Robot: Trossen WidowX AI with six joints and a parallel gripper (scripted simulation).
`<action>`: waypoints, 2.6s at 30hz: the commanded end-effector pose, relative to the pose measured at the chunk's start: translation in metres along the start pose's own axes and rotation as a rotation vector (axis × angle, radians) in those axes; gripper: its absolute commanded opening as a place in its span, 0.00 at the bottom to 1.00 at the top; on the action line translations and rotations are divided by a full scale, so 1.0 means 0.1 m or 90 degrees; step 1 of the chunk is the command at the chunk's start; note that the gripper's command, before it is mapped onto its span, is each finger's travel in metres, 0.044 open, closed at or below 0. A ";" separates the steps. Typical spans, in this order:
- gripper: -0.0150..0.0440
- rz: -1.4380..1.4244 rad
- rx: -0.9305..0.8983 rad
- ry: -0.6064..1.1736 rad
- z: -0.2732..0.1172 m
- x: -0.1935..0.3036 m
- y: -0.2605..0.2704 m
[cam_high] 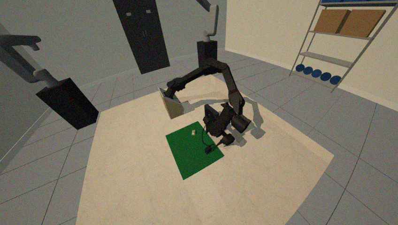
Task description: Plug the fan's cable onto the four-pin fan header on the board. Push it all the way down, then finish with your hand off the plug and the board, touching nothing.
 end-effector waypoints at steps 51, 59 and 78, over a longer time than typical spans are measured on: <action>1.00 -0.082 -0.039 0.281 0.25 -0.88 0.32; 1.00 -0.082 -0.039 0.281 0.36 -0.83 0.33; 1.00 -0.082 -0.039 0.283 0.64 -0.69 0.33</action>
Point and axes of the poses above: the point midway between the two fingers, 35 mm back from their tips, its own z axis out along the fingers, its own y axis across the jaws, x = y × z, the point moved 7 cm from there along -z, back along the fingers, and after that the axes turned 14 degrees about z, right-handed, at the moved point
